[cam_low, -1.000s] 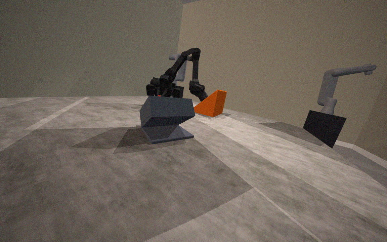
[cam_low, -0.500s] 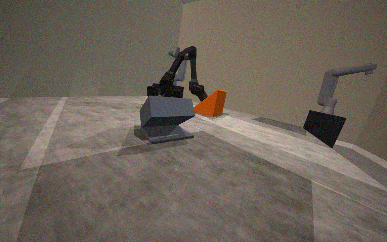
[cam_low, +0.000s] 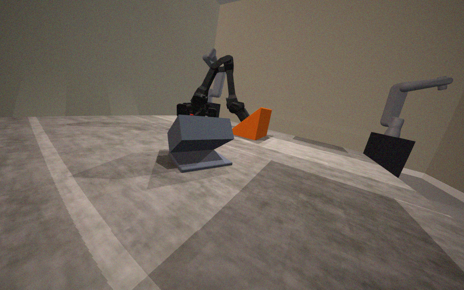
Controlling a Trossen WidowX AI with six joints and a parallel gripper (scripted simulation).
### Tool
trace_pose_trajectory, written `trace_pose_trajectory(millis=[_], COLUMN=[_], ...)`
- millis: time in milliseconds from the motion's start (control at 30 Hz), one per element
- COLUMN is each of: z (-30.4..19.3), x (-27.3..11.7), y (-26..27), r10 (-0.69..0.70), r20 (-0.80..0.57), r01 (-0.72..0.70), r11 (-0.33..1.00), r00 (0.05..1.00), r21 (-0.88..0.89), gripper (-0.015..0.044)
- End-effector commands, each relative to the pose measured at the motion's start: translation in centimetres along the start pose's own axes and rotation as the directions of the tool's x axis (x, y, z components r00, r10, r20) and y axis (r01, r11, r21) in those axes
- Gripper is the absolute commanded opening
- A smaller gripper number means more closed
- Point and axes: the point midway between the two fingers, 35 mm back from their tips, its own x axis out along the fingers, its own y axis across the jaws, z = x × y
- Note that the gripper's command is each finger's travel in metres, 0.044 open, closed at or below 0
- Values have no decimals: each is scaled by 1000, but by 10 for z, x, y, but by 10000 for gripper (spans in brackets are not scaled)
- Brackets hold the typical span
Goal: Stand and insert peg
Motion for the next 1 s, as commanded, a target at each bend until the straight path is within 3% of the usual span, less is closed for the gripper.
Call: trace_pose_trajectory(millis=[0,967], z=[-2,-7], x=[0,-4], y=[0,0], r10=[0,-3], r20=[0,12], r01=[0,3], r11=[1000,1000], r00=[1000,1000], r21=[-1,5], gripper=[50,50])
